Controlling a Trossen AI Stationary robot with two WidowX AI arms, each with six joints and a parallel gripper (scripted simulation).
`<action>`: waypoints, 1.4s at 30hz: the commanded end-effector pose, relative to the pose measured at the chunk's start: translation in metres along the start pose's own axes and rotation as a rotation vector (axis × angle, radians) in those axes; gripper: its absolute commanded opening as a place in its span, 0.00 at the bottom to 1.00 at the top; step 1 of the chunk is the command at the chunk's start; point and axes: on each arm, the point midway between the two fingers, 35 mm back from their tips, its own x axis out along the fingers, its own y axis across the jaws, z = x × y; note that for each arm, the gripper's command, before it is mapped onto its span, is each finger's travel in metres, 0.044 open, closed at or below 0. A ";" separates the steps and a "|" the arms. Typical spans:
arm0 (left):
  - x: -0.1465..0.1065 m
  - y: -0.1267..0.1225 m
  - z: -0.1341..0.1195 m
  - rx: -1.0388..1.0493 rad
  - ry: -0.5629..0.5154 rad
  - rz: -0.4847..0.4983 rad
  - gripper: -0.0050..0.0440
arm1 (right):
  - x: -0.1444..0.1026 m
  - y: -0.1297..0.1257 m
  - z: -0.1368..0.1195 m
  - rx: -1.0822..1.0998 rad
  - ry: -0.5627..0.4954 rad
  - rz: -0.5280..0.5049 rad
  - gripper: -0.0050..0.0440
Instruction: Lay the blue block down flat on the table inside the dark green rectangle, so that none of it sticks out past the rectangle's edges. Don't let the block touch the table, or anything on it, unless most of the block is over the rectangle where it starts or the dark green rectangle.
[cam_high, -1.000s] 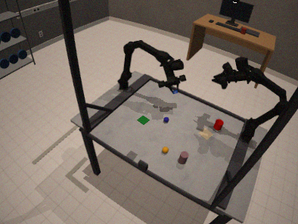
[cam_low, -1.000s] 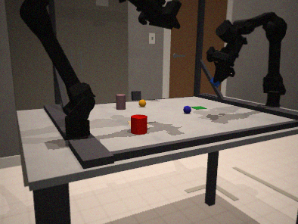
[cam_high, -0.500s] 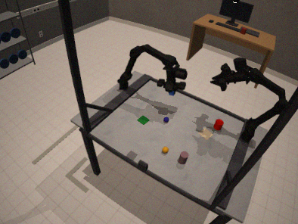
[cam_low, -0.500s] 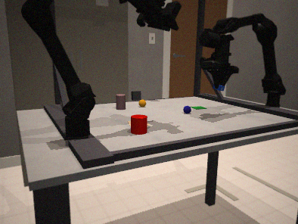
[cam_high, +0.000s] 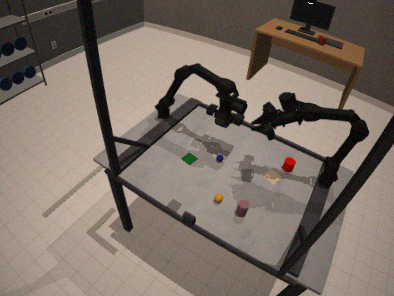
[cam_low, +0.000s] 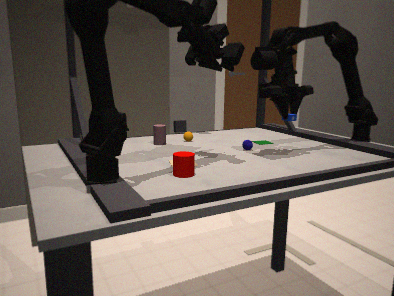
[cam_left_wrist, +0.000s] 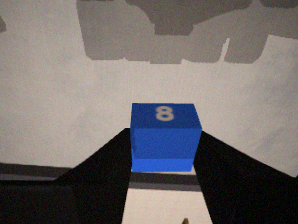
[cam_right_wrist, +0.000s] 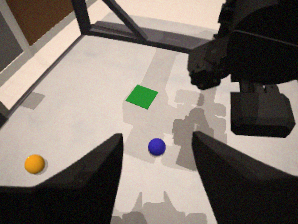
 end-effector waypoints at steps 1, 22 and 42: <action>-0.013 -0.012 0.027 0.002 -0.007 0.031 0.00 | 0.012 0.008 0.005 -0.007 -0.015 0.013 0.51; -0.007 -0.087 0.212 0.007 -0.019 0.012 0.00 | 0.013 0.008 0.005 -0.007 -0.016 0.013 0.51; -0.011 -0.089 0.208 0.214 -0.019 0.079 0.00 | 0.009 0.008 0.007 -0.009 -0.025 0.015 0.51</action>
